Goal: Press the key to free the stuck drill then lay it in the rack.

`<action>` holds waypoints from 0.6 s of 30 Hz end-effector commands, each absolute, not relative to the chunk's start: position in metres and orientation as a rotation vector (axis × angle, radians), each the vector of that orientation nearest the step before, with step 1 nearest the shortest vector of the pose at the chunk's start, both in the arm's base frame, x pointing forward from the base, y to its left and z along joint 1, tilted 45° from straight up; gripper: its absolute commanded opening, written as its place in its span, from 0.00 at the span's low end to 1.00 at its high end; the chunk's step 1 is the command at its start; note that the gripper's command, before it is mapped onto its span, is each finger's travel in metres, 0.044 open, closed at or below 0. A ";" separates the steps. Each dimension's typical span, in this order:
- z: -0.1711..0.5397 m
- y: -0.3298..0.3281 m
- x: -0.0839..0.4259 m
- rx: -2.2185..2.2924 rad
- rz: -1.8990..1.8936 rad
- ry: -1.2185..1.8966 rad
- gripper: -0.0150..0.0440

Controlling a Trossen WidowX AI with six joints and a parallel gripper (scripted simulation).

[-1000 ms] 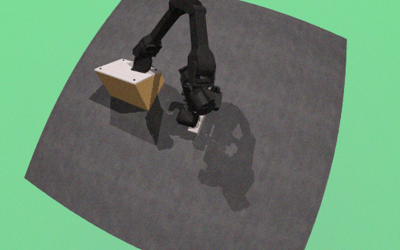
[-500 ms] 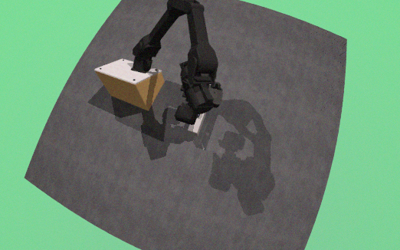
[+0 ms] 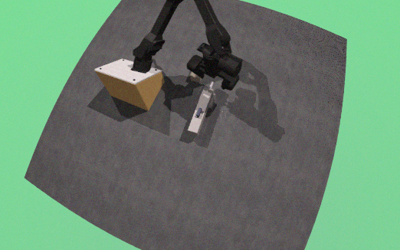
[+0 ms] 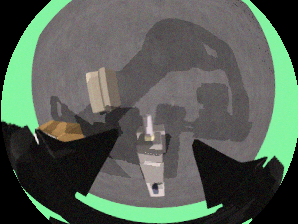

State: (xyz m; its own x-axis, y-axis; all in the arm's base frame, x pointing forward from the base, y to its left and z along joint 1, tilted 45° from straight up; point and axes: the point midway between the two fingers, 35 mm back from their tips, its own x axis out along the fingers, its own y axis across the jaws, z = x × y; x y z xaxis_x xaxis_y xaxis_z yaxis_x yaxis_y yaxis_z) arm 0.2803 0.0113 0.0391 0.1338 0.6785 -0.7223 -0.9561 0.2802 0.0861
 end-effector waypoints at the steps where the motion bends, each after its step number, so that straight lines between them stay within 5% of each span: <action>1: 0.043 0.038 0.271 -0.630 1.348 0.585 1.00; 18: 0.040 0.040 0.272 -0.630 1.348 0.585 1.00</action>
